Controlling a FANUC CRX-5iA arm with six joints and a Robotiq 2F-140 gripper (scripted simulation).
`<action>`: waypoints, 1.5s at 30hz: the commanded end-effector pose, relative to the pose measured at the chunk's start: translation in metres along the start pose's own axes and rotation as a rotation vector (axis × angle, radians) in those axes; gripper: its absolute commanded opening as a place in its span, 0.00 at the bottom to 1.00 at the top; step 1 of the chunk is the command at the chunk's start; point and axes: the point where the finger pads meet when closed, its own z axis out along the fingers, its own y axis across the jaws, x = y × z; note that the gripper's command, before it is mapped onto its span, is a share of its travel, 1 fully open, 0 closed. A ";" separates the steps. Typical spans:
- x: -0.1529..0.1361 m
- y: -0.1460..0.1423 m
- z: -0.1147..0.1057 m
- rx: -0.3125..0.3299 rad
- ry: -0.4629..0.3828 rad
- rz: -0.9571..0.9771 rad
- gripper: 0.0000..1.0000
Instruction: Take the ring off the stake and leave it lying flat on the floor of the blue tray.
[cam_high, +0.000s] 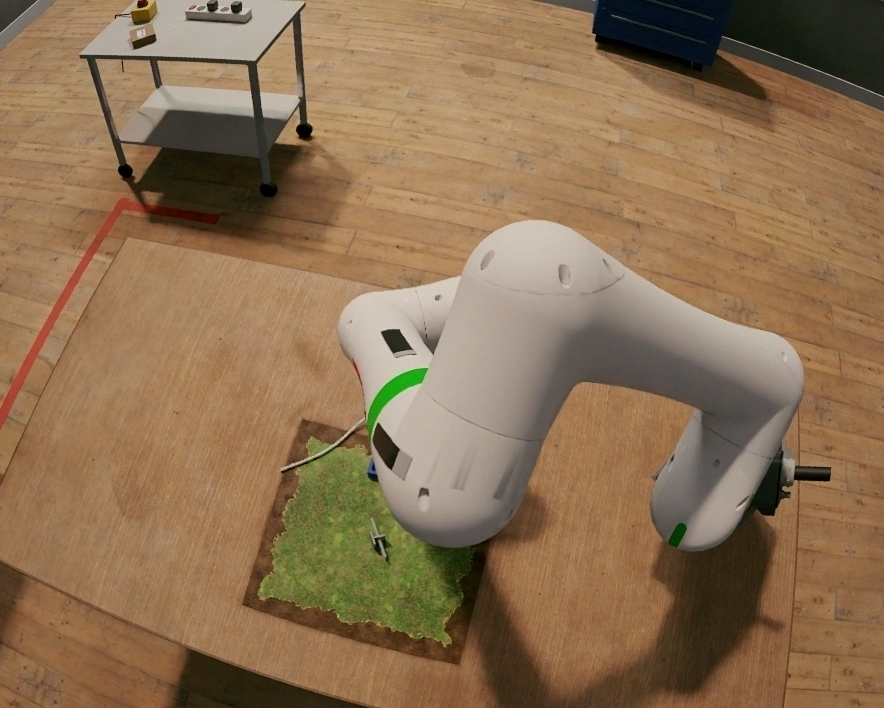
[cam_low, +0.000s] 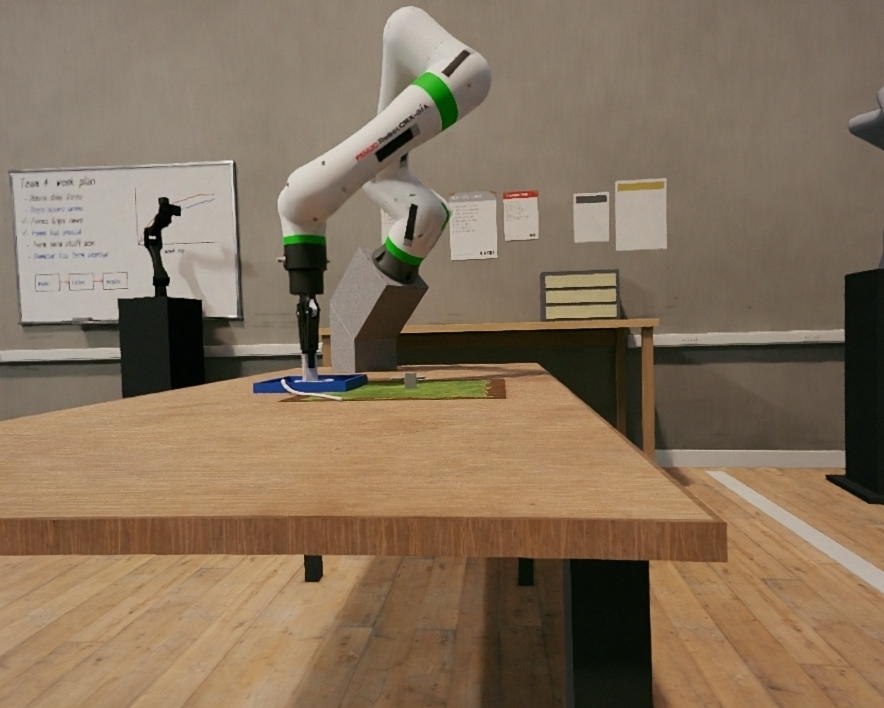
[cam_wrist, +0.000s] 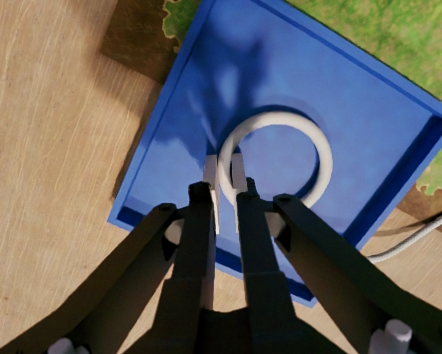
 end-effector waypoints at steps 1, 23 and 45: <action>-0.001 0.000 -0.001 0.000 -0.001 0.000 0.10; -0.001 0.000 -0.001 0.000 -0.001 0.000 0.24; -0.001 0.000 -0.001 0.000 -0.001 0.000 0.24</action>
